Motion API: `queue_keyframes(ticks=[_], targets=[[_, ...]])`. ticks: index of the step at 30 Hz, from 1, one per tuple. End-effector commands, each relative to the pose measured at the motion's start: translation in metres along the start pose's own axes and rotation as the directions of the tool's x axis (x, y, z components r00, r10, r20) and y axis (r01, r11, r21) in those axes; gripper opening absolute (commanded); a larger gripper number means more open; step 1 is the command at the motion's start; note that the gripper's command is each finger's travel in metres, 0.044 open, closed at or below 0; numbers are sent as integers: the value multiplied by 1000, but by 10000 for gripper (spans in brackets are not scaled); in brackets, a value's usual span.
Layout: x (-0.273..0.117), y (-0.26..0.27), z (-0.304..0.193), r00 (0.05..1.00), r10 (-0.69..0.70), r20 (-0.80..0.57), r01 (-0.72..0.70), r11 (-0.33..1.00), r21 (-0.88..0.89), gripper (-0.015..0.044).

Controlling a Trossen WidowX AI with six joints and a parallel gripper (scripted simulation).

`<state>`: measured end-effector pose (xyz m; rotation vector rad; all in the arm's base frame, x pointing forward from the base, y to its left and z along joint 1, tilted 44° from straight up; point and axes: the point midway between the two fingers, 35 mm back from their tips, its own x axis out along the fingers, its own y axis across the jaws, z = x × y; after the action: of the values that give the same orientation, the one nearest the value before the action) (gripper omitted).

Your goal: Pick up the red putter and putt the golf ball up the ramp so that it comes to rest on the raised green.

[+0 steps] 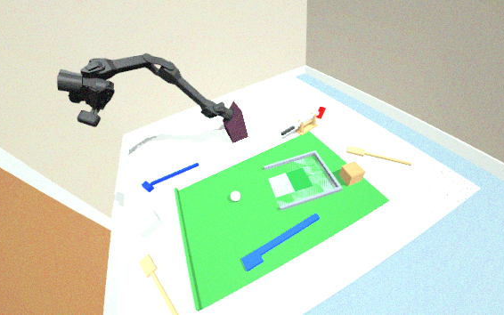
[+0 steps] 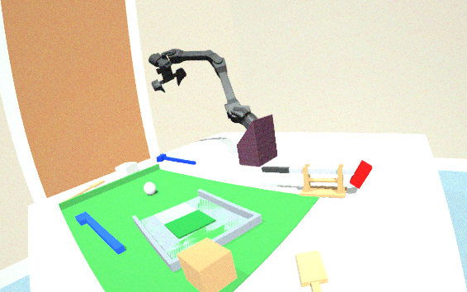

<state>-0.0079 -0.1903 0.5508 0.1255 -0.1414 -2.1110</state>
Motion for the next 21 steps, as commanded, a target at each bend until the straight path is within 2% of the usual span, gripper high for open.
queue_keyframes(ticks=[1, 4, 11, 16, 21], targets=[[0, 2, -1, 1000, 8, -2, -8, 1000, -3, 426], [-5, 28, -10, 993, 112, -33, -114, 993, -44, 440], [-28, 122, -65, 937, 319, -143, -349, 886, -306, 440], [-65, 180, -118, 857, 453, -246, -515, 721, -464, 440], [-113, 223, -176, 755, 550, -357, -638, 495, -590, 440]])
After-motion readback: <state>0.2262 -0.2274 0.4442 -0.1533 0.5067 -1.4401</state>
